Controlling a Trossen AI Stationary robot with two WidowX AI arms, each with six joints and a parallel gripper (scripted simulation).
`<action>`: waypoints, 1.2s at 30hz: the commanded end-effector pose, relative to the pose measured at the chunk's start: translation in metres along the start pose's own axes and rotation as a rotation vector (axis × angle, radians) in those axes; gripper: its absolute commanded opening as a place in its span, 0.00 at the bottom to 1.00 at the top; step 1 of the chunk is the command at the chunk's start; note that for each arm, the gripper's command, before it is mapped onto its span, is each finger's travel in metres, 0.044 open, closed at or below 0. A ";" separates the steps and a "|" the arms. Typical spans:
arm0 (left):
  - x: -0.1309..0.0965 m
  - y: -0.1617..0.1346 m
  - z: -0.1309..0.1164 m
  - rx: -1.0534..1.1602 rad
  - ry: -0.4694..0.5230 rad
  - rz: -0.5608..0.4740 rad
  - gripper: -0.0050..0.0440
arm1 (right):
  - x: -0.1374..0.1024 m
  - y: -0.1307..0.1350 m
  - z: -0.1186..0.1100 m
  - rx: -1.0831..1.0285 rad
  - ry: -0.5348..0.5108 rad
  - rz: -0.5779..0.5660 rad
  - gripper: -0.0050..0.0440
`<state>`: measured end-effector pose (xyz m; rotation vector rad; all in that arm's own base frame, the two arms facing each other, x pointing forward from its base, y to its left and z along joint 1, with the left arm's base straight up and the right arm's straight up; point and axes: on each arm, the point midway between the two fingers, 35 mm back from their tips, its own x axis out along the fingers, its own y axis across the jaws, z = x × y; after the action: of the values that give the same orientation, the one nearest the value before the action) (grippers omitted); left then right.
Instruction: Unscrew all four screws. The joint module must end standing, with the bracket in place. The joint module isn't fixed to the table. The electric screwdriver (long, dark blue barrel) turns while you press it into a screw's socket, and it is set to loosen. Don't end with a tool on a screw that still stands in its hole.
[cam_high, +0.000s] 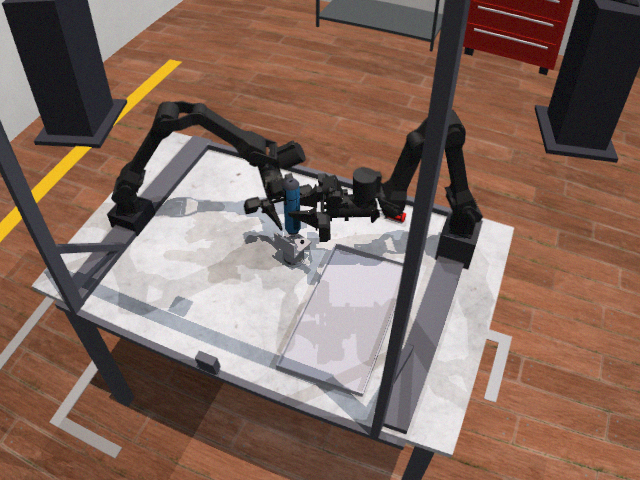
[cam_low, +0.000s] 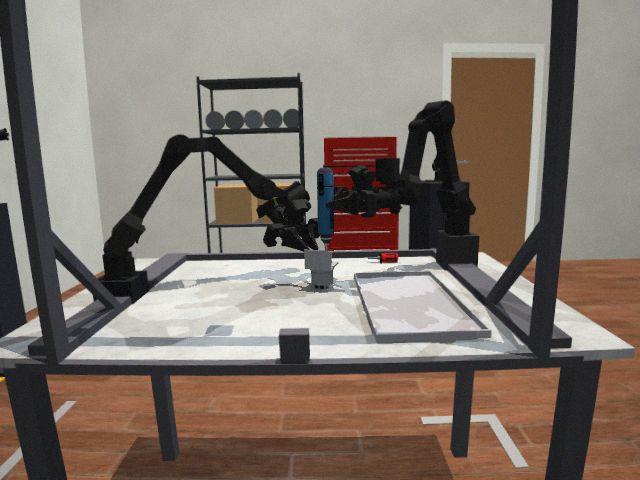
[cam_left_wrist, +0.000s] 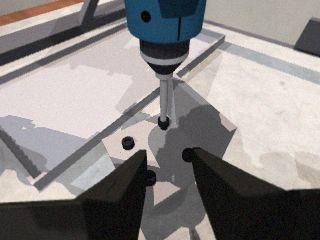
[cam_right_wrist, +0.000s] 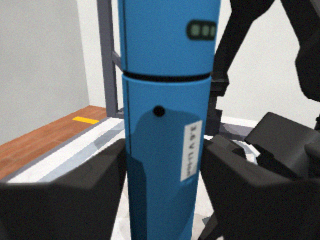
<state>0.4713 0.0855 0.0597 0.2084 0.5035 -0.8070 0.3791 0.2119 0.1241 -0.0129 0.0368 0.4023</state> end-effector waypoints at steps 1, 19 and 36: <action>0.022 0.003 0.012 0.027 -0.011 0.008 0.31 | 0.001 -0.002 0.009 0.003 -0.022 -0.006 0.43; 0.057 0.006 0.017 0.032 -0.019 0.009 0.31 | 0.001 -0.002 0.009 0.003 -0.022 -0.006 0.43; 0.052 0.006 0.020 0.041 -0.022 0.016 0.10 | 0.001 -0.002 0.009 0.003 -0.022 -0.006 0.43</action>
<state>0.5078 0.0475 0.0329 0.2118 0.4995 -0.8106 0.3790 0.2120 0.1240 -0.0128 0.0369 0.4034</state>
